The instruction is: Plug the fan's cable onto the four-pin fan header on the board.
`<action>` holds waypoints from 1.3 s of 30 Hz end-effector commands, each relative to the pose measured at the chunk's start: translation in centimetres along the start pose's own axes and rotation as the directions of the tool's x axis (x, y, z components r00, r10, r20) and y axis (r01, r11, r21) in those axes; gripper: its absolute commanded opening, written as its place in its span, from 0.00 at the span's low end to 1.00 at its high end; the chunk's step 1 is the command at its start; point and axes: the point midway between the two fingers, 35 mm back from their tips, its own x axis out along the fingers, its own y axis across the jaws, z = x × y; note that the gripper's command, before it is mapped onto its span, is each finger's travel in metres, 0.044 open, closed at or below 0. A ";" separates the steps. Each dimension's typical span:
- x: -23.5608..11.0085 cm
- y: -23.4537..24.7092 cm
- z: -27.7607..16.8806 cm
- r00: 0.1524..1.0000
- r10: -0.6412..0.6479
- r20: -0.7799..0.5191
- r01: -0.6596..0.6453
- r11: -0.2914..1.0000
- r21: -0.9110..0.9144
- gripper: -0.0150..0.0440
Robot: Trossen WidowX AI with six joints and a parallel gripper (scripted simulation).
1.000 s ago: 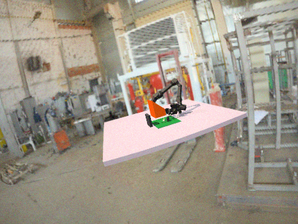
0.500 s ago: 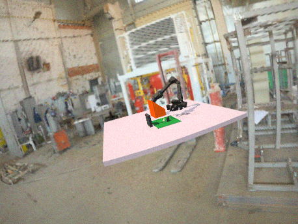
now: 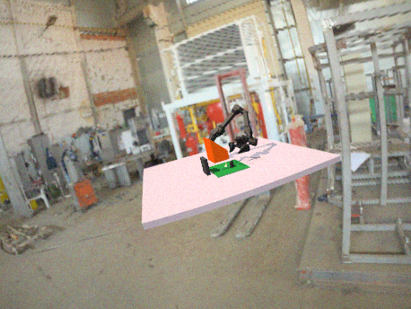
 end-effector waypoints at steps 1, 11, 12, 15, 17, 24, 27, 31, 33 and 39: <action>0.7 -0.4 0.1 0.996 -0.057 -0.068 0.054 0.997 -0.046 1.00; 1.8 -1.2 0.3 0.957 -0.164 -0.239 0.134 0.981 -0.138 1.00; 1.9 -1.3 0.3 0.951 -0.172 -0.257 0.138 0.980 -0.147 1.00; 2.1 -1.5 0.4 0.931 -0.195 -0.310 0.147 0.974 -0.171 1.00; 2.3 -1.6 0.5 0.915 -0.208 -0.345 0.150 0.971 -0.186 1.00; 2.5 -1.8 0.7 0.851 -0.236 -0.468 0.142 0.963 -0.228 1.00; 2.5 -1.9 0.9 0.820 -0.240 -0.520 0.130 0.962 -0.240 1.00; 2.5 -1.9 1.1 0.774 -0.238 -0.586 0.107 0.962 -0.250 1.00; 2.4 -1.9 1.3 0.750 -0.234 -0.618 0.093 0.963 -0.251 1.00; 2.2 -1.7 1.8 0.674 -0.207 -0.709 0.041 0.969 -0.243 1.00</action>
